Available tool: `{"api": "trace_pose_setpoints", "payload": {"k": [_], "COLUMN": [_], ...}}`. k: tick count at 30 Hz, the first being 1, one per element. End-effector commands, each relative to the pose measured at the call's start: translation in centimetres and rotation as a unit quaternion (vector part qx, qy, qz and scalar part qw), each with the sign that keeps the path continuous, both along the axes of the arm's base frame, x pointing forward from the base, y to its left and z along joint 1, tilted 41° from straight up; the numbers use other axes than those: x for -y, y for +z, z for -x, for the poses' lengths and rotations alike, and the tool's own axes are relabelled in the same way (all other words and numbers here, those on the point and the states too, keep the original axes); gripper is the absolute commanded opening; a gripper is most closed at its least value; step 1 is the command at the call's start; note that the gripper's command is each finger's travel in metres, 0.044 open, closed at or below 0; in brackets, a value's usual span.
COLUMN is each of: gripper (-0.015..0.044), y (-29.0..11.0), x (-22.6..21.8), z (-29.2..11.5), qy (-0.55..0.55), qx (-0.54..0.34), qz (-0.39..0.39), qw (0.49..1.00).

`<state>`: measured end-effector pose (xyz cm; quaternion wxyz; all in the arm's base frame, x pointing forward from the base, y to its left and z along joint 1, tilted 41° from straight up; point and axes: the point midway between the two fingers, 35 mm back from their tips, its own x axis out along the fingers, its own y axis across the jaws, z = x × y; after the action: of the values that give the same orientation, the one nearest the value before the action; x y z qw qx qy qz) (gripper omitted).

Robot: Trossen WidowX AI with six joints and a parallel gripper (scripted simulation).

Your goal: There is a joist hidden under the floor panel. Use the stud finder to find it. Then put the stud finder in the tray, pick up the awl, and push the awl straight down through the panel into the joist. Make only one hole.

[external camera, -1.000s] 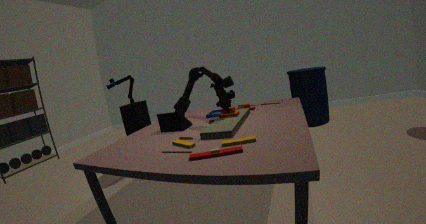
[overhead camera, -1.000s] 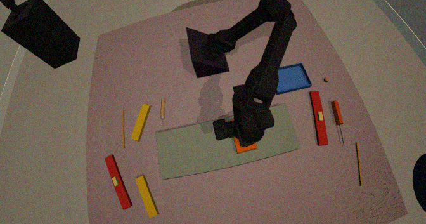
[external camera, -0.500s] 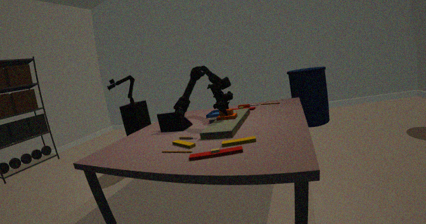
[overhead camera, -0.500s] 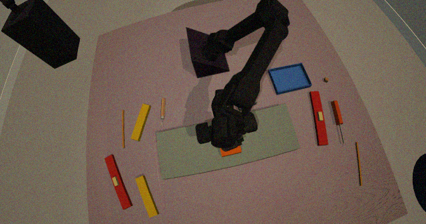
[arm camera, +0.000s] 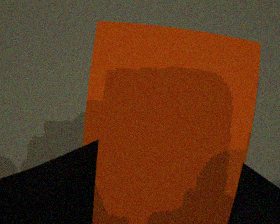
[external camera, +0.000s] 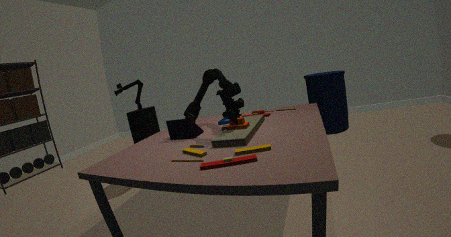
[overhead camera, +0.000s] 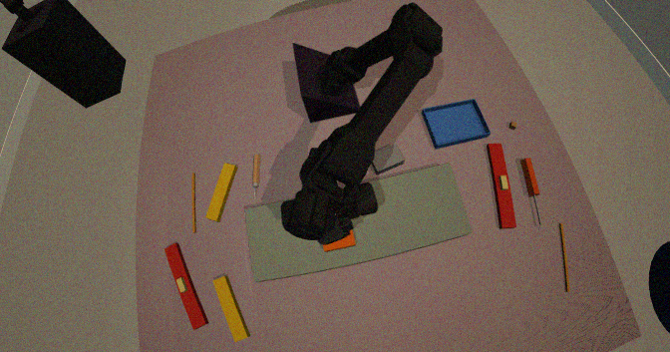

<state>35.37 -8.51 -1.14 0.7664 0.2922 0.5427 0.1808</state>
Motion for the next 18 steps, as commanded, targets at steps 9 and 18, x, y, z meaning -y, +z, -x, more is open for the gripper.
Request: {"api": "trace_pose_setpoints", "payload": {"k": [9,18], "gripper": [0.0000,0.0000], "y": [-3.1,-5.2], "x": [3.6,6.2], "z": [0.3,0.4], "qy": [-0.001,-0.001], "qx": [-0.002,-0.002], "qz": [0.002,0.003], "qw": [1.000,1.000]}}
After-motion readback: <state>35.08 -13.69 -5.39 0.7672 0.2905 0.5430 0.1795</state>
